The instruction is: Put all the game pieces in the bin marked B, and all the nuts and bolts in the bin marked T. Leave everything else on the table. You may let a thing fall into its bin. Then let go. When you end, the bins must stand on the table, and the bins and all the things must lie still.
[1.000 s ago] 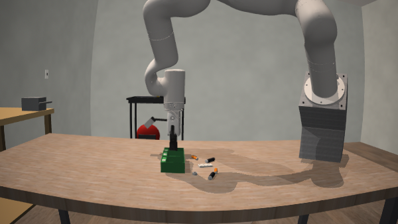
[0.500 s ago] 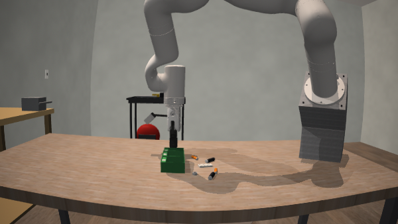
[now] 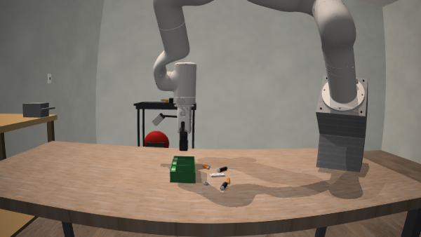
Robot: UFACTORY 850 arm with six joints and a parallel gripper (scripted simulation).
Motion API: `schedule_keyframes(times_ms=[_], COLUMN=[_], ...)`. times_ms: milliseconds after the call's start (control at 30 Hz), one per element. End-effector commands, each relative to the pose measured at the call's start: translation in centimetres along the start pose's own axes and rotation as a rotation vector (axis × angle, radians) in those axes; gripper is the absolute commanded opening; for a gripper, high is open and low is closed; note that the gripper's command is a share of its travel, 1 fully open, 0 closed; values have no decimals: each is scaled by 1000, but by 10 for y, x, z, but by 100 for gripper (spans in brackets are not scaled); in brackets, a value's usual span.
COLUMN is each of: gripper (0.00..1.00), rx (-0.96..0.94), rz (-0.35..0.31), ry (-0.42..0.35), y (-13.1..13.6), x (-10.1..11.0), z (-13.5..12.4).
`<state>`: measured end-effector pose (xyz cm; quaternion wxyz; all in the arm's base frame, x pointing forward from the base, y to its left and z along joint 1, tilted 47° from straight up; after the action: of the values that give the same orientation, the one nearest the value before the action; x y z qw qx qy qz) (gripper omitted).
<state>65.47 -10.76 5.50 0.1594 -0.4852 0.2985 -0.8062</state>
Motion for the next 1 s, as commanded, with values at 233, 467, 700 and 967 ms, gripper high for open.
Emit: schedule_keyframes(times_ms=[233, 467, 700, 967], gripper=[7, 7, 7, 7], rx=[1, 1, 1, 1], rz=[-1, -1, -1, -1], ry=[2, 2, 2, 2], y=[-55, -69, -69, -69], x=[1, 1, -7, -23], z=[-12, -16, -16, -16])
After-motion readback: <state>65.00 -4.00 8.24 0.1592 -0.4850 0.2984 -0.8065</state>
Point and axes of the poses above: the point where the finger pads meet when closed, its own x axis back along the fingers, its own y axis across the jaws, z = x × y, the point moved 1 cm from there along x, back along the fingers, and after that the axes turned 7 degrees about -x, right-handed, at the moved point
